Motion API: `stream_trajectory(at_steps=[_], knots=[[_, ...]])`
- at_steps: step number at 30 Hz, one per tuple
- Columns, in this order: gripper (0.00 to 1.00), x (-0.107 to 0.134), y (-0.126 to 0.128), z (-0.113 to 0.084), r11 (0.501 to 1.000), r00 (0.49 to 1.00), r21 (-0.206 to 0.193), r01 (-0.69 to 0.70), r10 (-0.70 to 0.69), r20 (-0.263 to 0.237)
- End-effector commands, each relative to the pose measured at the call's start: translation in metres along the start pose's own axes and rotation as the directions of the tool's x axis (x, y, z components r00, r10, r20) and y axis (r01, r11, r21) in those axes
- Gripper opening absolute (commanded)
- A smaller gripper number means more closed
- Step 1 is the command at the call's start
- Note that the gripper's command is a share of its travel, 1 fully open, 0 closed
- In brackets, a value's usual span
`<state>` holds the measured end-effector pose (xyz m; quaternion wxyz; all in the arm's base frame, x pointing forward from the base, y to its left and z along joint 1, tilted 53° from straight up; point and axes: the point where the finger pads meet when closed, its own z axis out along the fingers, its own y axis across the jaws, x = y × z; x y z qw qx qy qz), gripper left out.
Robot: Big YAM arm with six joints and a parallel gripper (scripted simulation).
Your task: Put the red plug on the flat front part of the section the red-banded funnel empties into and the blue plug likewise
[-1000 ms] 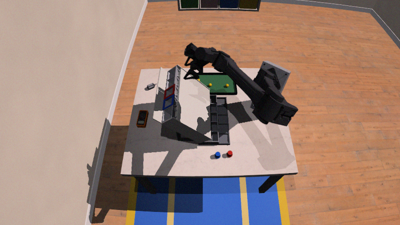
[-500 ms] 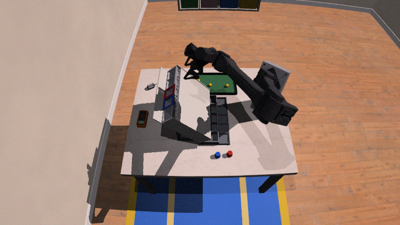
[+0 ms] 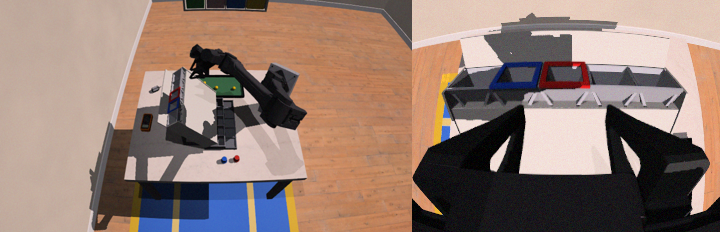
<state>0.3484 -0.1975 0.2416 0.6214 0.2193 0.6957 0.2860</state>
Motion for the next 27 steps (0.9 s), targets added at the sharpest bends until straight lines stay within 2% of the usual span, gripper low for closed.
stream_trajectory(at_steps=[1, 4, 15, 21, 25, 27], knots=[[0.56, -0.002, -0.001, 0.005, 1.000, 1.000, -0.004, 0.003, -0.003, -0.011], [0.56, 0.010, -0.006, 0.002, 1.000, 1.000, 0.001, -0.009, 0.009, -0.024], [0.56, 0.029, -0.026, -0.002, 1.000, 0.999, 0.008, 0.010, -0.009, -0.050], [0.56, 0.059, -0.047, -0.001, 1.000, 0.994, 0.009, 0.009, -0.008, -0.106], [0.56, 0.086, -0.065, -0.001, 1.000, 0.987, 0.016, -0.013, 0.015, -0.162], [0.56, 0.087, -0.069, 0.001, 1.000, 0.985, 0.013, -0.004, 0.006, -0.170]])
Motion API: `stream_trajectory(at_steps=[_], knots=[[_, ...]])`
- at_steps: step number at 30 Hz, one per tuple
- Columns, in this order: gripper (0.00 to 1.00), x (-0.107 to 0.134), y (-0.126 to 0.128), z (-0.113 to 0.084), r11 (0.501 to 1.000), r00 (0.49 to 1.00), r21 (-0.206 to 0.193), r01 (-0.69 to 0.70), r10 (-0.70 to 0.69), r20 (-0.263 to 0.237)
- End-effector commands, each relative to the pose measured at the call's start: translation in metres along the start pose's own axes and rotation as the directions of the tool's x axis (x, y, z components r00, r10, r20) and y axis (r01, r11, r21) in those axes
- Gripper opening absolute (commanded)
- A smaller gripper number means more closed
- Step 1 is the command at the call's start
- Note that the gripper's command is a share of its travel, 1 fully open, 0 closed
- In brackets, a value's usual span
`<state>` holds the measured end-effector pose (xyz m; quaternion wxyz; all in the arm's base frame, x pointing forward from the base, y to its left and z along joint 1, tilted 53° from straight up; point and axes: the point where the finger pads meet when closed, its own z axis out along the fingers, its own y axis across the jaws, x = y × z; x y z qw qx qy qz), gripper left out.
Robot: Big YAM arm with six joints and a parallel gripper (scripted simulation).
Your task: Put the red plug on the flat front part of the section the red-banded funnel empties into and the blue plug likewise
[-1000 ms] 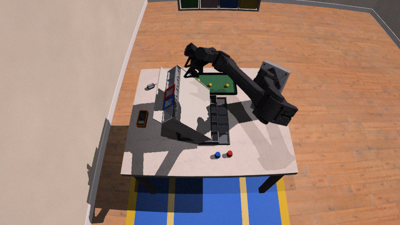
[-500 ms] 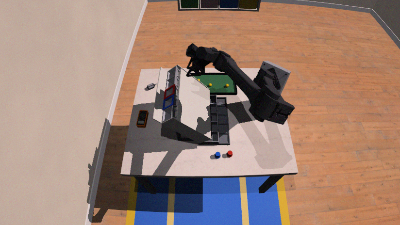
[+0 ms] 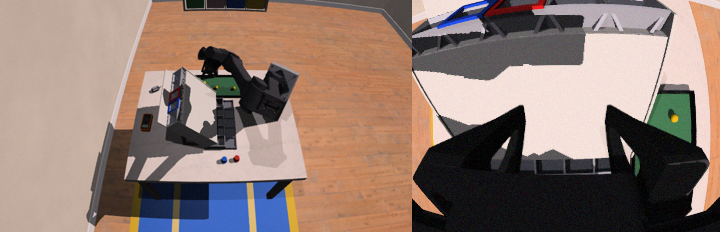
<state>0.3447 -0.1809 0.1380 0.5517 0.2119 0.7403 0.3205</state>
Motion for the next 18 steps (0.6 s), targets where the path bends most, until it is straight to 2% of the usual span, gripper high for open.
stream_trajectory(at_steps=[1, 7, 16, 18], knots=[[0.56, -0.001, -0.012, -0.004, 0.999, 0.999, 0.018, 0.046, -0.046, 0.001], [0.56, 0.028, -0.043, 0.006, 0.998, 0.996, 0.014, 0.063, -0.062, -0.069], [0.56, 0.101, -0.086, 0.028, 0.998, 0.973, -0.007, 0.064, -0.063, -0.220], [0.56, 0.101, -0.086, 0.028, 0.998, 0.973, -0.007, 0.064, -0.063, -0.220]])
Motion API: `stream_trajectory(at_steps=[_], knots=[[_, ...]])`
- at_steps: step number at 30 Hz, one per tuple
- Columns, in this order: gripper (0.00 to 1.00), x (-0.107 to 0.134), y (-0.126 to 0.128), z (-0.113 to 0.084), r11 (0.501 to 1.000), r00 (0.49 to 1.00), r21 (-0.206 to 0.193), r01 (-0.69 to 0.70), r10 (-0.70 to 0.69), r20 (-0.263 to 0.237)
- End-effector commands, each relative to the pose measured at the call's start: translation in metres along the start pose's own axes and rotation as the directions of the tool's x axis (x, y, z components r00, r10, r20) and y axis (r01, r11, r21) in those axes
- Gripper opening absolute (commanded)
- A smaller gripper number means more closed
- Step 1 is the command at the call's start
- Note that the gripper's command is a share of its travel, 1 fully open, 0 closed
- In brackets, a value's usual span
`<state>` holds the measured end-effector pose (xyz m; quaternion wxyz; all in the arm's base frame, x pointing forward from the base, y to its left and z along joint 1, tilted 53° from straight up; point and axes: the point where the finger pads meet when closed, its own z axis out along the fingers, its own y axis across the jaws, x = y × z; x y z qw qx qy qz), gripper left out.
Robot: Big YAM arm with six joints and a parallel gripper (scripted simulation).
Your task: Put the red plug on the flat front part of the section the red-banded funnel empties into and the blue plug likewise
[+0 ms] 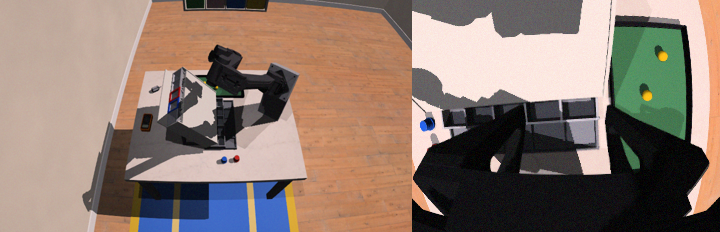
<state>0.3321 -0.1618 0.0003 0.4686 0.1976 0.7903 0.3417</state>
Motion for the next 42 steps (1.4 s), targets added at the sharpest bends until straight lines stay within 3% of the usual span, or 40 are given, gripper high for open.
stream_trajectory(at_steps=[1, 15, 17, 27, 32, 42], knots=[[0.56, -0.004, -0.009, 0.011, 0.995, 0.994, -0.009, 0.099, -0.099, -0.040], [0.56, 0.097, -0.090, 0.053, 0.996, 0.964, -0.012, 0.090, -0.090, -0.252], [0.56, 0.097, -0.090, 0.053, 0.996, 0.964, -0.012, 0.090, -0.090, -0.252], [0.56, 0.157, -0.138, 0.077, 0.996, 0.923, -0.013, 0.086, -0.085, -0.377], [0.56, 0.179, -0.157, 0.087, 0.996, 0.903, -0.014, 0.086, -0.084, -0.421], [0.56, 0.201, -0.176, 0.096, 0.996, 0.882, -0.014, 0.086, -0.083, -0.464]])
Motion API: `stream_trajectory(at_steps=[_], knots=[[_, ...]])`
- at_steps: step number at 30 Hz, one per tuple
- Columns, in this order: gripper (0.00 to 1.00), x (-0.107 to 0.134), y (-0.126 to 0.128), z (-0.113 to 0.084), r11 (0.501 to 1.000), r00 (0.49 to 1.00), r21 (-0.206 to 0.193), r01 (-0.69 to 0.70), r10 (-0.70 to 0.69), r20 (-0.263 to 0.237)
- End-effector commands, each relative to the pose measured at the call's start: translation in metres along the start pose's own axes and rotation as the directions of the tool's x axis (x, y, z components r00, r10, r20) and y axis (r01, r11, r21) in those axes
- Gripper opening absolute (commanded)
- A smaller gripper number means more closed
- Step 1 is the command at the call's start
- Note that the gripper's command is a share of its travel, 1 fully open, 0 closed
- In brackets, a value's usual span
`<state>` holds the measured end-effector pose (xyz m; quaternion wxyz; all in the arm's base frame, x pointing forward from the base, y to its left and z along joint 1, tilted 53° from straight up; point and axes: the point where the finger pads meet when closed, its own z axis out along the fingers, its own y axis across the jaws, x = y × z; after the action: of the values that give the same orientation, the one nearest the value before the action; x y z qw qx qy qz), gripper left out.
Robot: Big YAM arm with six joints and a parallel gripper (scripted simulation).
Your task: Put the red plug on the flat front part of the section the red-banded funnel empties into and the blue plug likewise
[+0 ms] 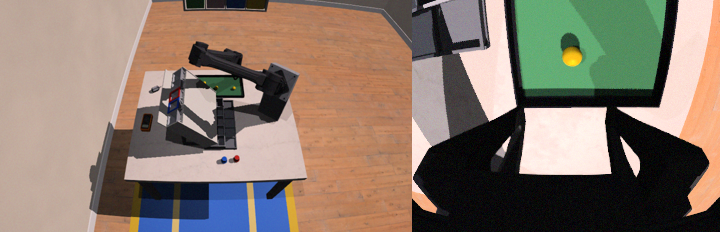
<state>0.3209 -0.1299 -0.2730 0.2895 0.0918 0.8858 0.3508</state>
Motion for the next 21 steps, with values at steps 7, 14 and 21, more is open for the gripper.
stream_trajectory(at_steps=[7, 14, 21], knots=[[0.56, 0.0008, -0.0046, 0.0113, 0.999, 0.999, -0.008, 0.034, -0.034, -0.033], [0.56, 0.0066, -0.0038, 0.0127, 1.000, 0.999, -0.011, 0.019, -0.020, -0.040], [0.56, 0.0067, -0.0038, 0.0127, 1.000, 0.999, -0.011, 0.019, -0.019, -0.040]])
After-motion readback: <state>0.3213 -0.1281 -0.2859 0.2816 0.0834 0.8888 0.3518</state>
